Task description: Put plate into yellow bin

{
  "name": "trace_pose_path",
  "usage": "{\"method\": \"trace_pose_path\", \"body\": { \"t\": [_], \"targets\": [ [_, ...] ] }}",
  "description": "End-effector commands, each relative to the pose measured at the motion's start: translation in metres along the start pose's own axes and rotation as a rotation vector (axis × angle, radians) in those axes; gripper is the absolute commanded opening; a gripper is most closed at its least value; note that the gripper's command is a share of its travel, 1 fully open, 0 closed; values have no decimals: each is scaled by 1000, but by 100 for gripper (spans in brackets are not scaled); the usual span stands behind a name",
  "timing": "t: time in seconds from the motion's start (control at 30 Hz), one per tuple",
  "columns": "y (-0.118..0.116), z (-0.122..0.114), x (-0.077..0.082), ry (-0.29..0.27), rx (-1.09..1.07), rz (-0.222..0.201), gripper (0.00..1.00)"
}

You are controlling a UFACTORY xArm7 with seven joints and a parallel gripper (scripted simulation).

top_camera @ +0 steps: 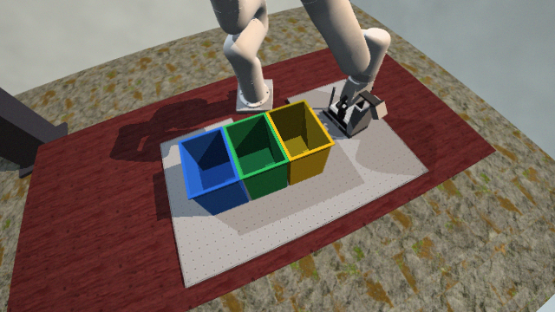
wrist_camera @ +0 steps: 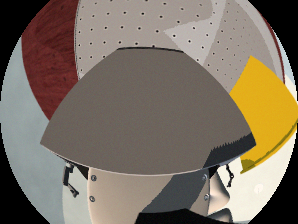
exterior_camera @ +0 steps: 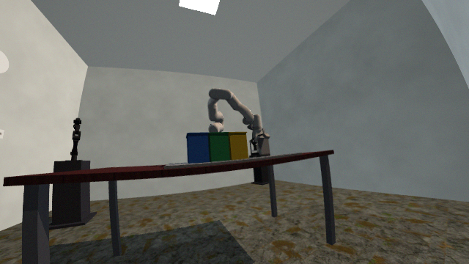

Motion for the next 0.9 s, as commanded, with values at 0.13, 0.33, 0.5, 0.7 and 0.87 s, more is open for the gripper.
{"method": "trace_pose_path", "body": {
  "t": [0.13, 0.33, 0.5, 0.7, 0.87],
  "targets": [
    [-1, 1, 6, 3, 0, 3, 0],
    [-1, 1, 6, 3, 0, 3, 0],
    [-1, 1, 11, 3, 0, 3, 0],
    [-1, 1, 21, 3, 0, 3, 0],
    [-1, 1, 28, 3, 0, 3, 0]
  ]
}}
Point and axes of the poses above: the point where the finger pads meet when closed, its own x axis back along the fingers, its own y axis across the jaws, z = x × y, the point moved 9 cm from there along x, back along the fingers, and after that the axes turned 7 degrees about -x, right-handed, at the moved point
